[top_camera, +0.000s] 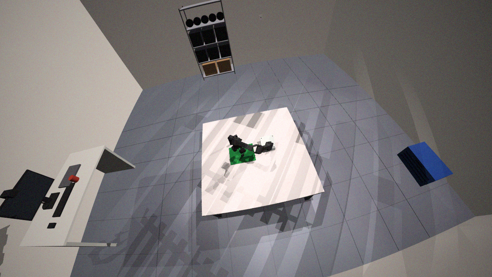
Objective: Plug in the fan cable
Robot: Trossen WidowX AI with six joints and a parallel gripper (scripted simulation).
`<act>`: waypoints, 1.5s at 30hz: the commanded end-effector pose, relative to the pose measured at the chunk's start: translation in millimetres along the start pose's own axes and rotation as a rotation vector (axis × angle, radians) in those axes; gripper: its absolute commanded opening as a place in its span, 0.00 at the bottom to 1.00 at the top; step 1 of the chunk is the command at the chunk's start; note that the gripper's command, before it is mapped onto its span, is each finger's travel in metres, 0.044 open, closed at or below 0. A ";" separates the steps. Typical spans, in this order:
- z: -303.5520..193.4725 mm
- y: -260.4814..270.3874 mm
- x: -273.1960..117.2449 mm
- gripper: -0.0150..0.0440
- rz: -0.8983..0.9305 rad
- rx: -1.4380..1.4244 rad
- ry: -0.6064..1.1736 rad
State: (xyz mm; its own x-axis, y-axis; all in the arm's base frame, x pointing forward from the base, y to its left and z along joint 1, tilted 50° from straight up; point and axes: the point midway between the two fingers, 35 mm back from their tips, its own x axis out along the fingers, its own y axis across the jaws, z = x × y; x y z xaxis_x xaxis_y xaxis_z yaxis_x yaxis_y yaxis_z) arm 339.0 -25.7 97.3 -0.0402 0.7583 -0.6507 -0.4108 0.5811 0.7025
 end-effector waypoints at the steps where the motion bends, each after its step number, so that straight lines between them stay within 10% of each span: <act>1: -1.3 -3.4 -3.4 1.00 0.000 -0.052 0.003; 14: -0.8 -2.7 94.6 1.00 0.003 -0.054 0.000; 45: -0.5 -2.5 136.3 1.00 0.004 -0.054 0.000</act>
State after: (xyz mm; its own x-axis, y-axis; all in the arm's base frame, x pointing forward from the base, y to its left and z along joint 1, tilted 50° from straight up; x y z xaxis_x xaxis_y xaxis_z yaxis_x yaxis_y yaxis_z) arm 335.2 70.9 10.0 -0.0397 0.7567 -0.6526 -0.4652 0.5640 0.6823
